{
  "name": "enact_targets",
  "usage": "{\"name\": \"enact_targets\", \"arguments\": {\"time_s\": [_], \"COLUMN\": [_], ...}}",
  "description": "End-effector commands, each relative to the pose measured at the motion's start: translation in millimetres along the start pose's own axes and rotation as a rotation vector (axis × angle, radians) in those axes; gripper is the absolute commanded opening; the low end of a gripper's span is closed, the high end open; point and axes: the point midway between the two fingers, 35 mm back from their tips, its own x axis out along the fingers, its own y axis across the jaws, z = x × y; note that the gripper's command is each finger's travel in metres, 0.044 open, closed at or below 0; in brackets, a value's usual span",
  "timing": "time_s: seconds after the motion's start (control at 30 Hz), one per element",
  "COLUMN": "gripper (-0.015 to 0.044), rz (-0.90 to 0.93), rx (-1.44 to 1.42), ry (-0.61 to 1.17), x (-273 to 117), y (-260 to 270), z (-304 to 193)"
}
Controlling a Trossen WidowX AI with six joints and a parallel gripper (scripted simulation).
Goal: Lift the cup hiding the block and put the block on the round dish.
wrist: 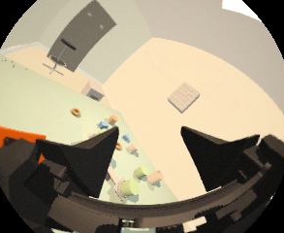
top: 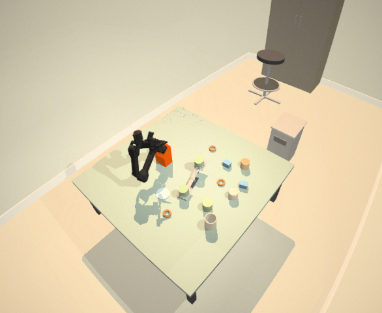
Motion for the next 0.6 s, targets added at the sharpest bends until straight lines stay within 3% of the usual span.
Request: {"name": "enact_targets", "arguments": {"time_s": [0.0,0.57], "gripper": [0.0426,0.044], "rz": [0.0,0.043], "rx": [0.004,0.227], "ry": [0.004,0.302], "x": [0,27], "y": [0,5], "z": [0,-1]}}
